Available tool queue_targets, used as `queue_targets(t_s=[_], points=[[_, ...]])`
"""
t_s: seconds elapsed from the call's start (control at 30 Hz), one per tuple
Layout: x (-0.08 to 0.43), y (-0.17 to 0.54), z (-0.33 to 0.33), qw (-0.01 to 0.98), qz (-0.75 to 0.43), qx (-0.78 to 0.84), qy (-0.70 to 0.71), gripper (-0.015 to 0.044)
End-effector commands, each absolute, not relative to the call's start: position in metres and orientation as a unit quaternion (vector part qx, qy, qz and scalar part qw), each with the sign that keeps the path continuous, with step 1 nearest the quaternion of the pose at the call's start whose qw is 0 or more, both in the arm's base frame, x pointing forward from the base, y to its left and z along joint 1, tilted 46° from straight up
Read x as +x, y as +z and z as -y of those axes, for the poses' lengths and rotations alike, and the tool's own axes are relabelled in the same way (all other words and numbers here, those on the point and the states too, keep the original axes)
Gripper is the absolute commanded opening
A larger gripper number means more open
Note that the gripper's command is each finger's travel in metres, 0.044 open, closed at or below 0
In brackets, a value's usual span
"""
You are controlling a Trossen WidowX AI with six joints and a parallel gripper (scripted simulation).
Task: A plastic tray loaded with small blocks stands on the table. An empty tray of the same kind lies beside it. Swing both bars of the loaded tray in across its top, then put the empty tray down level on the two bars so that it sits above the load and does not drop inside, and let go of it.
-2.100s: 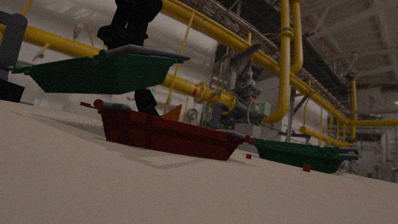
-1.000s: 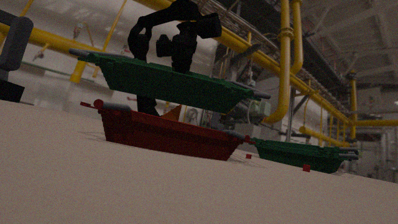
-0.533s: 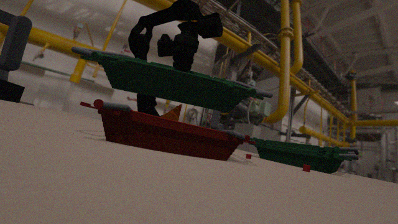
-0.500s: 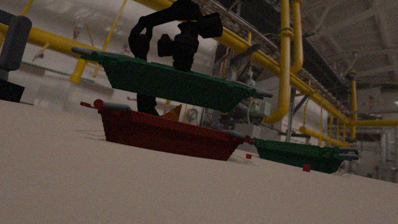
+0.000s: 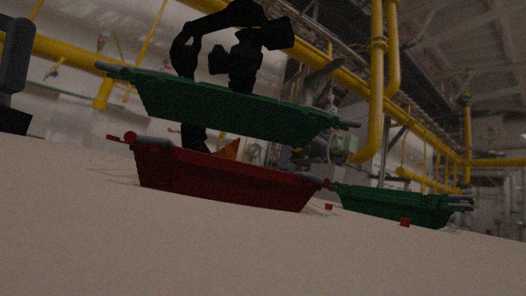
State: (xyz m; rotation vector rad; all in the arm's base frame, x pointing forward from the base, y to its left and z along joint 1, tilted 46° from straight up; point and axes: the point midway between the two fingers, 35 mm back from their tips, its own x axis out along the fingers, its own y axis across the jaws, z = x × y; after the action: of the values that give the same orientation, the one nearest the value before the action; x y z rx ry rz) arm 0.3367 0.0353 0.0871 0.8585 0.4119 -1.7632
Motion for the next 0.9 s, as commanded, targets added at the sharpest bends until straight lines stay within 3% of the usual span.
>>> queue_targets(t_s=[0.0, 0.87], points=[[0.340, 0.090, -0.043, 0.550, -0.173, 0.364, -0.732, 0.0000], [0.345, 0.075, -0.055, 0.550, -0.174, 0.361, -0.733, 0.0000]])
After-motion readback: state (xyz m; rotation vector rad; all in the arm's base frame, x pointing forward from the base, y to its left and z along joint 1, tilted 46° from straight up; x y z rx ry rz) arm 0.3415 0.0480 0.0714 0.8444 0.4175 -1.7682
